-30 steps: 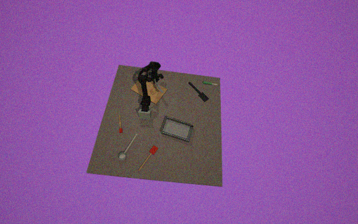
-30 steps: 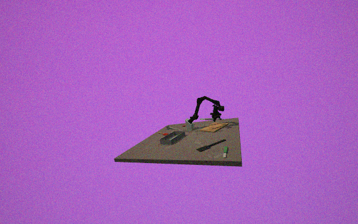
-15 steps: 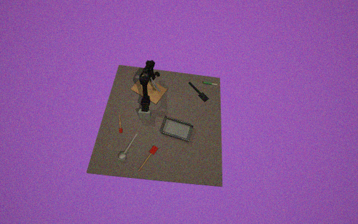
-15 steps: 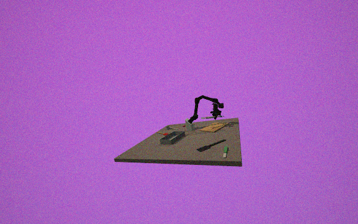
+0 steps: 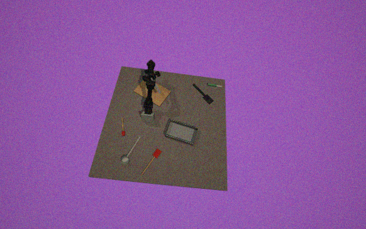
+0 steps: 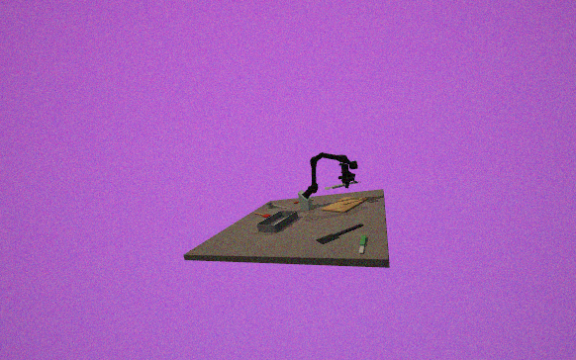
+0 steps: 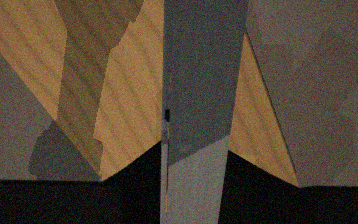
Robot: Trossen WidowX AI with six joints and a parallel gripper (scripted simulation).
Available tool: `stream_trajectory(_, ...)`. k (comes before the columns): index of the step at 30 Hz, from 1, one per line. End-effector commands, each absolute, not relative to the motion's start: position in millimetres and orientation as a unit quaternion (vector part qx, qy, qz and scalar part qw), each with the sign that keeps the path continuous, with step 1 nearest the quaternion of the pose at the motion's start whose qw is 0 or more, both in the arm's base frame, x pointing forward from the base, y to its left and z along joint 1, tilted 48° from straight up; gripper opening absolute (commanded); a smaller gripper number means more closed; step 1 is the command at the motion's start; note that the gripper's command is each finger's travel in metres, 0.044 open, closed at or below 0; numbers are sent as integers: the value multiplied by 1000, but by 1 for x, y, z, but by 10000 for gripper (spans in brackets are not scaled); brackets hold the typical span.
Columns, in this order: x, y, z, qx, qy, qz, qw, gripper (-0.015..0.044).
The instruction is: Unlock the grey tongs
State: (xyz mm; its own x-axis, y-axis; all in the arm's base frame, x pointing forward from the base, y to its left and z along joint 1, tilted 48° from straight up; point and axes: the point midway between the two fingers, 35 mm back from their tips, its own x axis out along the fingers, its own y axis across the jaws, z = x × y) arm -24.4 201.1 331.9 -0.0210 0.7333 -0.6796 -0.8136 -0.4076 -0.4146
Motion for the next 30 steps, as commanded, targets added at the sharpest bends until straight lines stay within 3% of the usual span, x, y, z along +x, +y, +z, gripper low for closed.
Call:
stream_trajectory(1,-31,192,339,-420,34,721,550,-150)
stream_trajectory(13,-32,193,340,-406,36,725,554,-150)
stream_trajectory(30,-31,213,352,-228,50,771,592,-150)
